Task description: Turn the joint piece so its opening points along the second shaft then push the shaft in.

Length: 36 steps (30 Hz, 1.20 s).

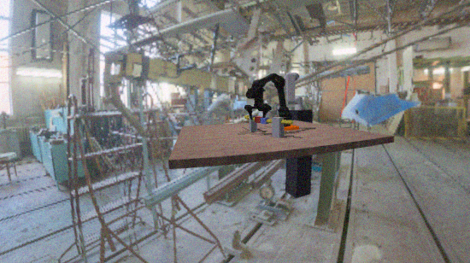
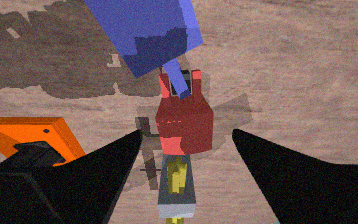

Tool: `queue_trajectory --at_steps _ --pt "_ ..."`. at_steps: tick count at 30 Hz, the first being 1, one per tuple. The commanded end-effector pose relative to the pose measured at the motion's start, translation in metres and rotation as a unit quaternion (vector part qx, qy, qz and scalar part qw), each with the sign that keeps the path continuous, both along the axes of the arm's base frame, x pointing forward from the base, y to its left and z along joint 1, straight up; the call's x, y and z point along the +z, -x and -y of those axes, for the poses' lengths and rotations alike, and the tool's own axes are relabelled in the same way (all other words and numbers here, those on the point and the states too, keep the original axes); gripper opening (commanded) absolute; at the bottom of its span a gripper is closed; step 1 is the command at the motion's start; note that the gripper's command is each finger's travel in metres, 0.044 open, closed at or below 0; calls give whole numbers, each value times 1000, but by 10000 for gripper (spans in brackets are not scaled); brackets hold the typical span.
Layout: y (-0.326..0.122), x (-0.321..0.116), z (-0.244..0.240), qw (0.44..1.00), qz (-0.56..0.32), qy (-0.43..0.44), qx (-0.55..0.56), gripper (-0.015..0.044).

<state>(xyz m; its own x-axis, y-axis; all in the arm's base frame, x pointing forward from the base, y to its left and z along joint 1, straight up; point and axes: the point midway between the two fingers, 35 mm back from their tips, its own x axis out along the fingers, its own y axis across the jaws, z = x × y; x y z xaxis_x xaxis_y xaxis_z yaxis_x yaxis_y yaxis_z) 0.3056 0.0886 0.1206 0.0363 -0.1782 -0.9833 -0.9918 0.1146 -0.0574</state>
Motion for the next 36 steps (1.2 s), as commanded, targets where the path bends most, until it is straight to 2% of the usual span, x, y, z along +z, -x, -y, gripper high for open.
queue_trajectory --at_steps 1,13,26,36 --pt "-3 19 0 998 25 -17 -52 440" --pt "-2 66 2 966 67 -60 -243 440" --pt "8 117 7 884 92 -110 -444 440" --pt "8 118 16 853 89 -112 -501 440"
